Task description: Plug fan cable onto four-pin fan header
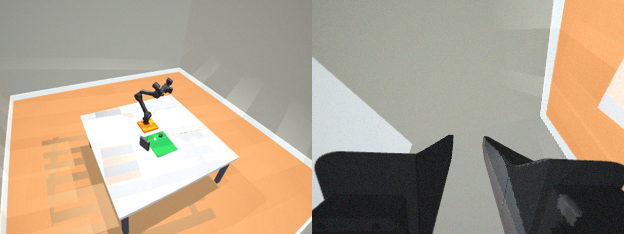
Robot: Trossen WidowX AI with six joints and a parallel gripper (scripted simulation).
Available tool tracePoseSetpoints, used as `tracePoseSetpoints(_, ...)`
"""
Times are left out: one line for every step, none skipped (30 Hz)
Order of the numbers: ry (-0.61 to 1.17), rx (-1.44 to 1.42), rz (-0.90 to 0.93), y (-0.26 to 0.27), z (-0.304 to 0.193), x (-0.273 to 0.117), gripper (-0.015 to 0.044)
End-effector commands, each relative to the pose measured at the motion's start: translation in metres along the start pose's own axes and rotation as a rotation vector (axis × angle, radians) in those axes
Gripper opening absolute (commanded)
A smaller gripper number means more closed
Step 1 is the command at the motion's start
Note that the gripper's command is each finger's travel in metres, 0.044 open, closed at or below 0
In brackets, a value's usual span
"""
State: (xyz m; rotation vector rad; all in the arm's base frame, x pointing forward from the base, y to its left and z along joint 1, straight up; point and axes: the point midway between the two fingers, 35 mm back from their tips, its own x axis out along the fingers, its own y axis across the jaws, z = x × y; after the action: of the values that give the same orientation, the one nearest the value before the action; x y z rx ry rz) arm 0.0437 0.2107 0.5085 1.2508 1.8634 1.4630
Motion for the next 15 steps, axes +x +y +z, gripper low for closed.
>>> tracePoseSetpoints(0.0, 0.0, 0.0, 0.0, 0.0, 0.0, 0.016)
tracePoseSetpoints(0.0, 0.0, 0.0, 0.0, 0.0, 0.0, 0.0186)
tracePoseSetpoints(0.0, 0.0, 0.0, 0.0, 0.0, 0.0, 0.0213)
tracePoseSetpoints(0.0, 0.0, 0.0, 0.0, 0.0, 0.0, 0.0239)
tracePoseSetpoints(-0.003, -0.008, 0.004, 0.001, 0.002, 0.0, 0.0213)
tracePoseSetpoints(-0.015, -0.032, 0.017, 0.002, 0.006, -0.001, 0.021)
tracePoseSetpoints(-0.035, -0.072, 0.038, 0.005, 0.015, -0.001, 0.021)
tracePoseSetpoints(-0.063, -0.122, 0.06, 0.008, 0.025, -0.003, 0.021)
tracePoseSetpoints(-0.095, -0.172, 0.079, 0.011, 0.035, -0.004, 0.021)
tracePoseSetpoints(-0.129, -0.222, 0.095, 0.013, 0.046, -0.006, 0.021)
tracePoseSetpoints(-0.167, -0.272, 0.107, 0.015, 0.057, -0.008, 0.021)
tracePoseSetpoints(-0.207, -0.322, 0.116, 0.016, 0.068, -0.011, 0.021)
tracePoseSetpoints(-0.249, -0.372, 0.12, 0.017, 0.079, -0.014, 0.021)
tracePoseSetpoints(-0.293, -0.422, 0.119, 0.018, 0.091, -0.017, 0.021)
tracePoseSetpoints(-0.338, -0.472, 0.114, 0.017, 0.102, -0.021, 0.021)
